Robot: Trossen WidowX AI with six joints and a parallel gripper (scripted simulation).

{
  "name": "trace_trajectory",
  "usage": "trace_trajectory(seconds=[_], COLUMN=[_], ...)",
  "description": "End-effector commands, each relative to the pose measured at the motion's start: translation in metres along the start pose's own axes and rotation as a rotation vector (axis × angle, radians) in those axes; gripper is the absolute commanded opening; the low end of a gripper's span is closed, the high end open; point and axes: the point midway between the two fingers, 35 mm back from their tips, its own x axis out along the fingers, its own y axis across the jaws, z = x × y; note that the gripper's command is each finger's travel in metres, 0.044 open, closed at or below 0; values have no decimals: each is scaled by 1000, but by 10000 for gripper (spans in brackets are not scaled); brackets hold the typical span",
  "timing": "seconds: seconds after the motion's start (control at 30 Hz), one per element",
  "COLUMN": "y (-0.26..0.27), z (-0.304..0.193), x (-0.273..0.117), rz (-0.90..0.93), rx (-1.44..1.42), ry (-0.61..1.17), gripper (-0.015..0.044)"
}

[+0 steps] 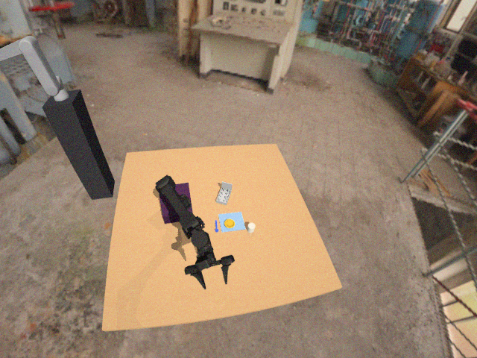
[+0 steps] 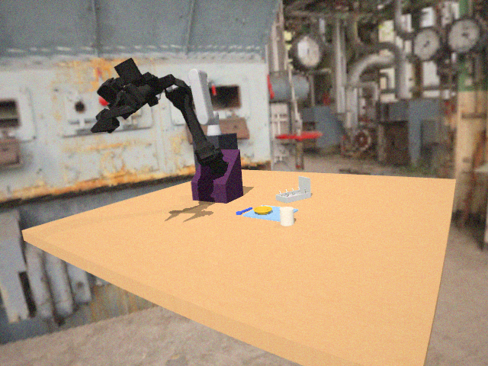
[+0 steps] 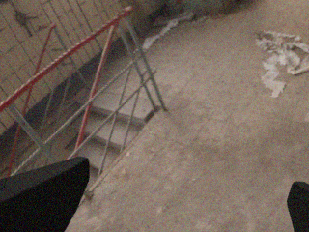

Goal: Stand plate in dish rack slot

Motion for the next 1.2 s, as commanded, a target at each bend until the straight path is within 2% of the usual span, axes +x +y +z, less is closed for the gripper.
trace_trajectory(seconds=[0.0, 0.27, 0.53, 1.17], y=[10, 40, 71, 126], z=[-32, -107, -180, -311], x=[7, 9, -9, -112], rz=[17, 71, 137, 337], rx=[-21, -76, -174, -556], ry=[101, 340, 573, 1005], gripper=[400, 400, 400, 400])
